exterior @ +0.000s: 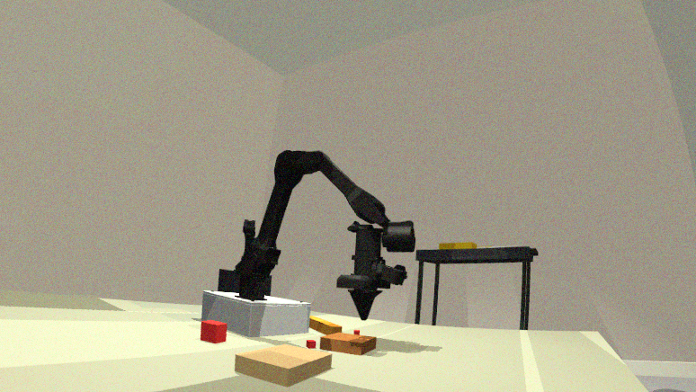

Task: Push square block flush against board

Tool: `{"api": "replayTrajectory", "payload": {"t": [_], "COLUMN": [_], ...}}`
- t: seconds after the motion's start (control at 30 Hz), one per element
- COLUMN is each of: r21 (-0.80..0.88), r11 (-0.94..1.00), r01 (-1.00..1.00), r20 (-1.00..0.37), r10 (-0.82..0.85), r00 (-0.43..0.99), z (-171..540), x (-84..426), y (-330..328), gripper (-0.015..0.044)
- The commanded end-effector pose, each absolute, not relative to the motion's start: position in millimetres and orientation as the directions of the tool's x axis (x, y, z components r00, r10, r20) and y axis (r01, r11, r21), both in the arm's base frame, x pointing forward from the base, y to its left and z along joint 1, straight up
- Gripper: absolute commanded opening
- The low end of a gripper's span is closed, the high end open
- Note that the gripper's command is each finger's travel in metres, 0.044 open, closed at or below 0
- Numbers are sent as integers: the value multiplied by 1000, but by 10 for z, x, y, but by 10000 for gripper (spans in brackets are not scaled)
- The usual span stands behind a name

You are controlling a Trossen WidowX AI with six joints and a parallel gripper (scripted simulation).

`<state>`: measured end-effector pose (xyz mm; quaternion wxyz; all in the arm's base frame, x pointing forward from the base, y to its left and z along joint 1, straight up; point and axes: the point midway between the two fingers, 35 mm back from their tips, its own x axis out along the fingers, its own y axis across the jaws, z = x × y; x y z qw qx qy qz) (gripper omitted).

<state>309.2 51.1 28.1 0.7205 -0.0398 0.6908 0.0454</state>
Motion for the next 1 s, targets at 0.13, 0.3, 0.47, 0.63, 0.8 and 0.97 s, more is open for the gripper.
{"api": "replayTrajectory", "payload": {"t": [0.13,0.3,0.47,0.63,0.8,0.97], "r21": [1,1,1,1,1,1], "r11": [992,992,992,992,992,992], "r01": [-123,-124,-123,-123,-123,-123], "r20": [-999,-999,-999,-999,-999,-999], "r10": [6,6,6,6,6,5], "r00": [37,37,37,37,36,35], "z": [193,-78,-347,-347,-350,-355], "x": [3553,3579,3581,3566,3498,3418], "y": [541,546,546,544,536,526], "gripper": [0,0,0,0,0,0]}}
